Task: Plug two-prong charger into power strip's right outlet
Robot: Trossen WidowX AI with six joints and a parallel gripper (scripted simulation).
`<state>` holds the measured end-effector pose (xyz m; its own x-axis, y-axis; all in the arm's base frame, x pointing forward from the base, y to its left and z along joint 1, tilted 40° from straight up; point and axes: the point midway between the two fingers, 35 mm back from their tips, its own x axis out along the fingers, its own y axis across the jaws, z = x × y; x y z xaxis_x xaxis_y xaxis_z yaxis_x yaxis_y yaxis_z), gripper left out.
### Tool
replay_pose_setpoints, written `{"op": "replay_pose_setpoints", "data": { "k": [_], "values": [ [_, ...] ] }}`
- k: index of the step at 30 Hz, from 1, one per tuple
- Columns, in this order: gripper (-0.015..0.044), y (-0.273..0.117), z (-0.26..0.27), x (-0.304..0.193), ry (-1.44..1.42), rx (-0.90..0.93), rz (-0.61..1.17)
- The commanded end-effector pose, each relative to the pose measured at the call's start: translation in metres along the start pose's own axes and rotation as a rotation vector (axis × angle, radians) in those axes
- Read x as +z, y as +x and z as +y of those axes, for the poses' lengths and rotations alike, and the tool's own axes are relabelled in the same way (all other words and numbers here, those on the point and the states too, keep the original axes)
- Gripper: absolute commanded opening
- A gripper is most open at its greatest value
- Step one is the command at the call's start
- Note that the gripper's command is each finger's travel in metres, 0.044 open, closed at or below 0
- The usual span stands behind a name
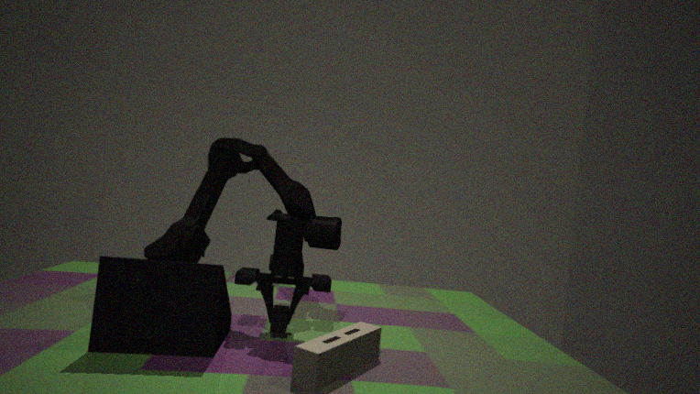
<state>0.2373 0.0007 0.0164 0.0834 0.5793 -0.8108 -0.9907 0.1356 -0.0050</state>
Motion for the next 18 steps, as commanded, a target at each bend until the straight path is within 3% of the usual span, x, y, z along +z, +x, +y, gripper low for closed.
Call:
{"op": "replay_pose_setpoints", "data": {
  "k": [1, 7, 18],
  "values": [
    [0.0000, -0.016, -0.002, -0.001, -0.007, -0.010, 0.006],
    [0.0000, -0.039, 0.000, -0.005, -0.003, -0.006, 0.003],
    [0.0000, -0.037, -0.002, -0.011, 0.125, 0.000, -0.002]
  ]
}}
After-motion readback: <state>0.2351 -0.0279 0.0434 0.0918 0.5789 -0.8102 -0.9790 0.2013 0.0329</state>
